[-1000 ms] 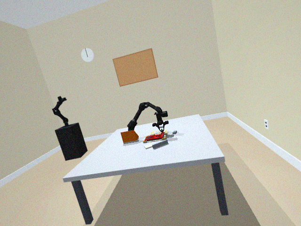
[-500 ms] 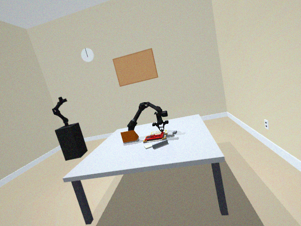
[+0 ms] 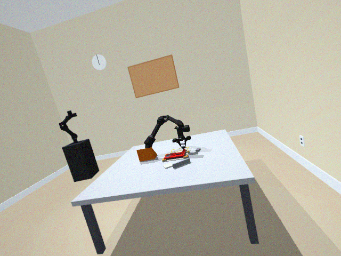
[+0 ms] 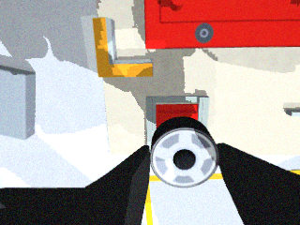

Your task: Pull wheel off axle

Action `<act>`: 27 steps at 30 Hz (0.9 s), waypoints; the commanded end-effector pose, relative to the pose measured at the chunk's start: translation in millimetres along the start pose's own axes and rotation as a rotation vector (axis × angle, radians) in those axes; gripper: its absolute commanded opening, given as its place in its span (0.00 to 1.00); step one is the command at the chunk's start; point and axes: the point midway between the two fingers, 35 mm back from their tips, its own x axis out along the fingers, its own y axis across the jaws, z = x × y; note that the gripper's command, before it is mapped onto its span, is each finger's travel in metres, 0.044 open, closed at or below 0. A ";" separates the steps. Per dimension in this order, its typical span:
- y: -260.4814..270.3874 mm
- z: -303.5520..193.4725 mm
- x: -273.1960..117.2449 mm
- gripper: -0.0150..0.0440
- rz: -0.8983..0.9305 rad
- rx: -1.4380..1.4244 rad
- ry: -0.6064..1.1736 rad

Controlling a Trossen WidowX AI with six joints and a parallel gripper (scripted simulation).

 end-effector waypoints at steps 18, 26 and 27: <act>0.6 0.8 -8.5 0.25 0.004 -0.004 -0.002; 0.6 0.8 -11.1 0.25 0.004 -0.004 -0.002; 0.6 0.8 -11.5 0.25 0.004 -0.004 -0.002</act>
